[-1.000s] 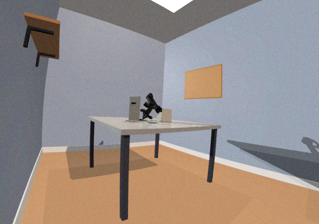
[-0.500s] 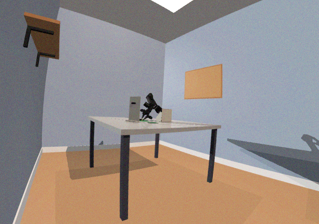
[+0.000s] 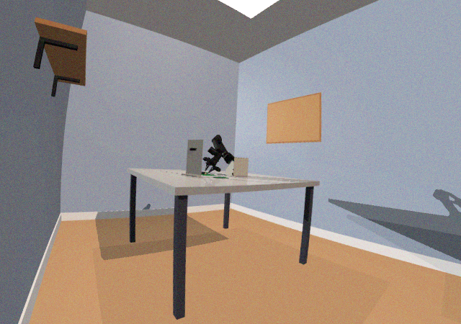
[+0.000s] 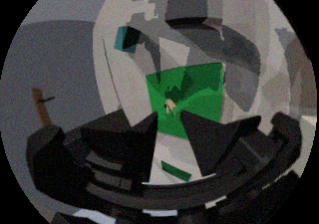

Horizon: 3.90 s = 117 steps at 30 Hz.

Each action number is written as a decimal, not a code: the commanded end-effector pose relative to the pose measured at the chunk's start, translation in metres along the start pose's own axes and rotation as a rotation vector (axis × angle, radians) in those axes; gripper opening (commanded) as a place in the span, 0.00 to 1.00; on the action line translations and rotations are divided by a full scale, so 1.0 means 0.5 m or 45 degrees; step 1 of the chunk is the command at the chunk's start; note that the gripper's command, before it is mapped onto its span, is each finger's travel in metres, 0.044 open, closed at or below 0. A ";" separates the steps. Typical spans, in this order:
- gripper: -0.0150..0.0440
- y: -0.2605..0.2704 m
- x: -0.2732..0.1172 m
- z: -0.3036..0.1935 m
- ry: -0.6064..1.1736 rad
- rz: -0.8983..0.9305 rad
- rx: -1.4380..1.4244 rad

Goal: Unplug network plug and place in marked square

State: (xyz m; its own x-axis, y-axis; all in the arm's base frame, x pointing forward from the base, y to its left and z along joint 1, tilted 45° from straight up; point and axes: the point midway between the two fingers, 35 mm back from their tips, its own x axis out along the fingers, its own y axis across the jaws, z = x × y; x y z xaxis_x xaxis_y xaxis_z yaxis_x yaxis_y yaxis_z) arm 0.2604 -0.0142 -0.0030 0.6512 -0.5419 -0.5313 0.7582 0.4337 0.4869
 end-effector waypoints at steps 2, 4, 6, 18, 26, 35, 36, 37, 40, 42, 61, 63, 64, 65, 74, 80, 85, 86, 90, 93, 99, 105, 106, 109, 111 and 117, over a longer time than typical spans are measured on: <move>0.52 0.000 -0.009 0.001 -0.005 -0.003 0.005; 0.52 0.000 -0.012 0.001 -0.004 -0.003 0.005; 0.52 0.000 -0.016 0.000 -0.004 -0.003 0.005; 0.52 -0.002 -0.037 0.000 -0.004 -0.003 0.002; 0.52 0.004 -0.045 -0.003 0.000 -0.007 0.003; 0.52 0.014 -0.056 -0.009 0.006 -0.012 0.004; 0.52 0.015 -0.057 -0.009 0.007 -0.013 0.005; 0.52 0.016 -0.059 -0.010 0.008 -0.013 0.005; 0.52 0.019 -0.063 -0.011 0.009 -0.015 0.005; 0.52 0.021 -0.066 -0.012 0.010 -0.016 0.005; 0.52 0.041 -0.095 -0.016 0.014 -0.021 0.006; 0.52 0.043 -0.099 -0.016 0.014 -0.021 0.006; 0.52 0.044 -0.100 -0.016 0.014 -0.022 0.006; 0.52 0.045 -0.102 -0.016 0.014 -0.022 0.006; 0.52 0.054 -0.118 -0.016 0.013 -0.021 0.005; 0.52 0.060 -0.130 -0.015 0.011 -0.020 0.005; 0.52 0.065 -0.139 -0.013 0.010 -0.019 0.004; 0.52 0.066 -0.141 -0.013 0.009 -0.018 0.004; 0.52 0.069 -0.149 -0.011 0.008 -0.016 0.003; 0.52 0.072 -0.155 -0.010 0.006 -0.015 0.003; 0.52 0.078 -0.168 -0.007 0.003 -0.011 0.002; 0.52 0.083 -0.180 -0.003 0.000 -0.007 0.001; 0.52 0.084 -0.182 -0.003 -0.001 -0.006 0.001; 0.52 0.083 -0.181 -0.007 0.007 -0.014 -0.008; 0.52 0.091 -0.188 -0.009 0.009 -0.015 -0.008; 0.52 0.112 -0.212 -0.012 0.014 -0.017 -0.006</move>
State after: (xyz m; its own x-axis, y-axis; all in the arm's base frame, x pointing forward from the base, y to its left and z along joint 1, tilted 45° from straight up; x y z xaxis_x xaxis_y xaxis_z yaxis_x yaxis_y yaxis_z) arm 0.2334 0.0654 0.0714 0.6426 -0.5415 -0.5420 0.7659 0.4345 0.4739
